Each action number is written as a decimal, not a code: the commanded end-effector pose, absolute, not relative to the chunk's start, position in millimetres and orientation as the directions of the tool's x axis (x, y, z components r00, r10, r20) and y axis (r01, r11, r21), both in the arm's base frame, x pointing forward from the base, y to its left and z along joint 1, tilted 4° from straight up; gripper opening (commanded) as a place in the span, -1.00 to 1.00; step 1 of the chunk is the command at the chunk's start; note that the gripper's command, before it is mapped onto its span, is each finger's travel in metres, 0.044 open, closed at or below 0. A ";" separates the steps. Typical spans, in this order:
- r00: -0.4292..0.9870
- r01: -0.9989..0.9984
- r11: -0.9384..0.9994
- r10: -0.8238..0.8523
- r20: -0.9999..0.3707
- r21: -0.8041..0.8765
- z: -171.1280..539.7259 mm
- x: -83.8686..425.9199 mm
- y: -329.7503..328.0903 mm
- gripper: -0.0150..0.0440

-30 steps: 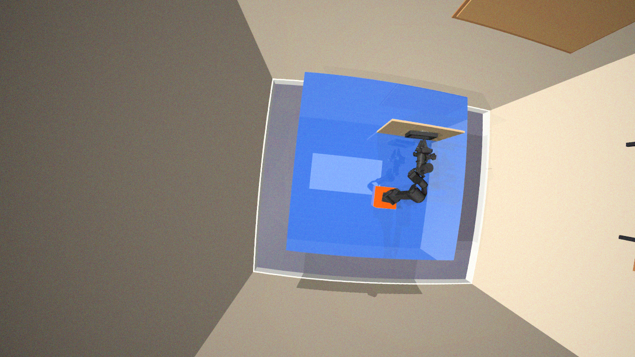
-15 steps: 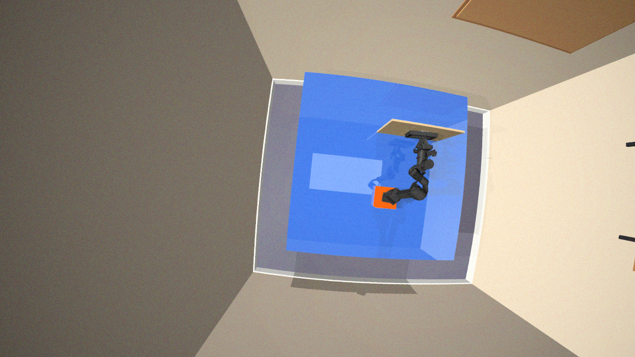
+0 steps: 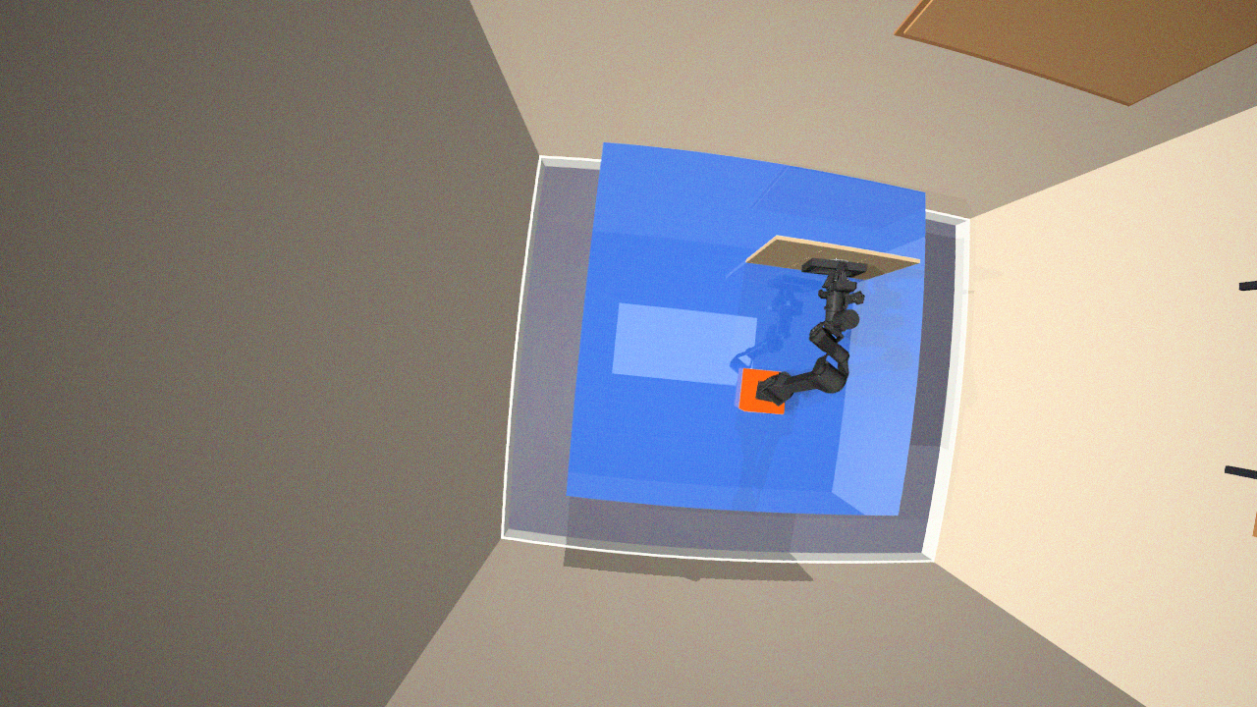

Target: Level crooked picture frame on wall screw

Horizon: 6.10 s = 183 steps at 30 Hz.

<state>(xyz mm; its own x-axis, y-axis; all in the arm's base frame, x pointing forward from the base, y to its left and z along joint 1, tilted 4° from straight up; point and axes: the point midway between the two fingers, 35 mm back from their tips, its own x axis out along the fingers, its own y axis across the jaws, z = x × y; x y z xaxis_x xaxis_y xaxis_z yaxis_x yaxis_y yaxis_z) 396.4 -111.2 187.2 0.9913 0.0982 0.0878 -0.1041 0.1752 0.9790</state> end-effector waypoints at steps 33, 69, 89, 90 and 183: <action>0.992 -0.101 0.178 0.094 0.085 0.979 186.1 397.2 -112.2 -0.21; 0.992 -0.101 0.177 0.094 0.085 0.979 192.9 396.4 -110.4 -0.49; 0.992 -0.101 0.177 0.094 0.085 0.979 196.2 396.1 -109.8 -0.49; 0.992 -0.101 0.177 0.094 0.085 0.979 196.3 396.1 -109.8 -0.49; 0.993 -0.091 0.168 0.090 0.076 0.982 189.5 397.5 -118.8 -0.49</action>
<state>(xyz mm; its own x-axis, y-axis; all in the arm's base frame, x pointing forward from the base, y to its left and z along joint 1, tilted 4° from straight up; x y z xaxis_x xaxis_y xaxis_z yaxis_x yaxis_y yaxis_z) 397.5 -118.8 189.7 0.9930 0.0902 0.0758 -0.0905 0.1716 0.9810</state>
